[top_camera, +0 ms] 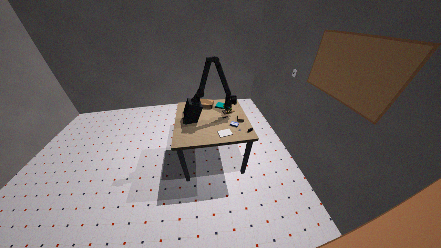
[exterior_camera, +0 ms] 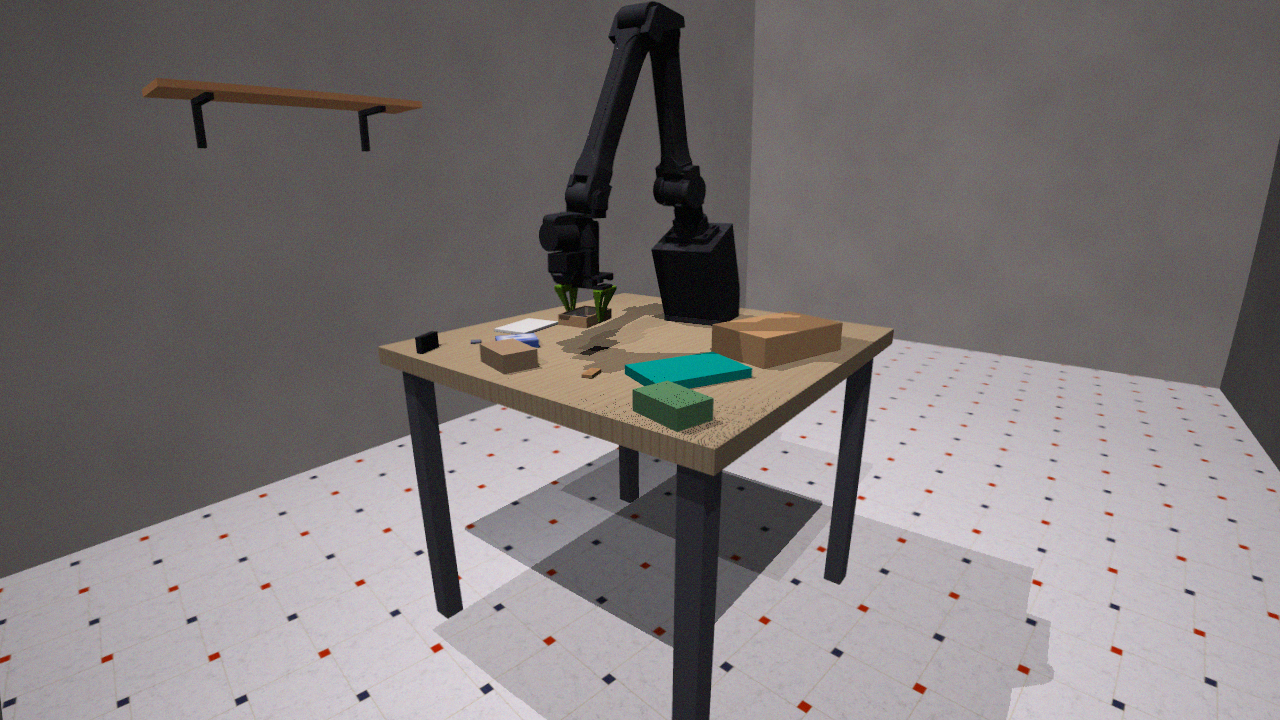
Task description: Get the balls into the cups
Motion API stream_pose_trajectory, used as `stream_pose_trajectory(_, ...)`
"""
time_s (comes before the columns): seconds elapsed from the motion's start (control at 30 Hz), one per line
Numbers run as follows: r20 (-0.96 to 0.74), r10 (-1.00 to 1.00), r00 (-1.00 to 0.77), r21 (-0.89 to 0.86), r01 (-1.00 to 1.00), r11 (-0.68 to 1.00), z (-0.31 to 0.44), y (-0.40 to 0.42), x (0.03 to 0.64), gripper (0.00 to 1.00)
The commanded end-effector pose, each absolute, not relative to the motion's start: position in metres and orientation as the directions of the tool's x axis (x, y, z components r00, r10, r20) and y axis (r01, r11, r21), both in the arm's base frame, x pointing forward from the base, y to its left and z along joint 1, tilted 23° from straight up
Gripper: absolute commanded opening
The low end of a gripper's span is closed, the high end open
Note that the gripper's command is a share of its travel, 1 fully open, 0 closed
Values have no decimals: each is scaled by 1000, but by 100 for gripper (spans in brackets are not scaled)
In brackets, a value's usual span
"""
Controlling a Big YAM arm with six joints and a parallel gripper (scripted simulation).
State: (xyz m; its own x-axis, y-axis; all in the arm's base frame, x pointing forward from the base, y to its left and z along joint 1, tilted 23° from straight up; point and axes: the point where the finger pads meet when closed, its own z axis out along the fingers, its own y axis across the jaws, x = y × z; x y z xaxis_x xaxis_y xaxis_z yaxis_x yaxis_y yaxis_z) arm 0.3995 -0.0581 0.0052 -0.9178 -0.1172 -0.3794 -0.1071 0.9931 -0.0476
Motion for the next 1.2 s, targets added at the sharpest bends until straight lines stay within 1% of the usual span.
stream_pose_trajectory(0.0, -397, -118, -910, -43, -111, 993, 18, -65, 413, 69)
stream_pose_trajectory(0.03, -394, -118, -911, -42, -111, 993, 17, -65, 413, 69)
stream_pose_trajectory(0.07, -428, -120, -896, -48, -110, 993, 19, -64, 406, 69)
stream_pose_trajectory(0.1, -393, -118, -912, -35, -113, 993, 16, -65, 413, 69)
stream_pose_trajectory(0.13, -392, -115, -913, -46, -106, 993, 17, -66, 413, 69)
stream_pose_trajectory(0.2, -423, -120, -898, -44, -112, 993, 19, -65, 410, 69)
stream_pose_trajectory(0.4, -401, -118, -909, -30, -116, 993, 16, -64, 409, 69)
stream_pose_trajectory(0.83, -420, -108, -901, -38, -101, 994, 17, -60, 407, 69)
stream_pose_trajectory(1.07, -389, -118, -914, 1, -128, 992, 14, -66, 412, 69)
stream_pose_trajectory(1.1, -436, -121, -892, -34, -118, 992, 26, -67, 416, 69)
stream_pose_trajectory(1.13, -430, -99, -897, -29, -96, 995, 19, -65, 406, 69)
stream_pose_trajectory(1.17, -418, -118, -901, -22, -119, 993, 25, -66, 415, 69)
